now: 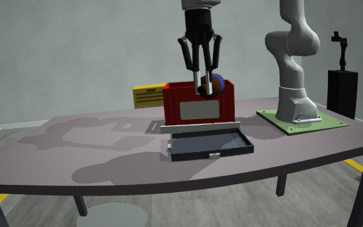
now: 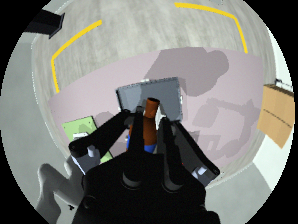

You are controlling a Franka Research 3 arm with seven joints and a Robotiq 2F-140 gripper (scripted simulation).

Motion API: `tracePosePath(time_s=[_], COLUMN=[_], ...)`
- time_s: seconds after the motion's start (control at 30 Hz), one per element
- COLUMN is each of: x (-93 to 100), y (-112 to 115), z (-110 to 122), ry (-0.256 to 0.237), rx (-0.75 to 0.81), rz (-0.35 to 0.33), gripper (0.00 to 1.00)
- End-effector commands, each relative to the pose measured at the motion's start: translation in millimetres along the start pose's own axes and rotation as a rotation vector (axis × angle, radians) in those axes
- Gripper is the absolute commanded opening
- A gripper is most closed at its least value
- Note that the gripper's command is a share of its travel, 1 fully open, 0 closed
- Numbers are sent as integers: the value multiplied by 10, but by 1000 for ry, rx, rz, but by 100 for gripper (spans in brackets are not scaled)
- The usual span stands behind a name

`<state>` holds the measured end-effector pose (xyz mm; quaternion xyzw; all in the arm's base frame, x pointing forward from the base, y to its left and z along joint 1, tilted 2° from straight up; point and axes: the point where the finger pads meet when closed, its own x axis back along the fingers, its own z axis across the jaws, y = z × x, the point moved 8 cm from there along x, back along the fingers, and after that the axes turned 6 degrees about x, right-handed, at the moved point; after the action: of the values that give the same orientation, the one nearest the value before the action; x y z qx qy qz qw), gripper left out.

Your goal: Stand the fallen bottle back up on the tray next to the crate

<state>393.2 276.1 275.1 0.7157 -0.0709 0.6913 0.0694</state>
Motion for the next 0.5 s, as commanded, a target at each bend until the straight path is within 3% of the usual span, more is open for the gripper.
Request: tracePosePath(time_s=[0.0,0.47], x=[32,32], y=[-4,-4], z=[15,15], ry=[6,6], rx=[-50,-234], rz=[2,3], gripper=[0,0])
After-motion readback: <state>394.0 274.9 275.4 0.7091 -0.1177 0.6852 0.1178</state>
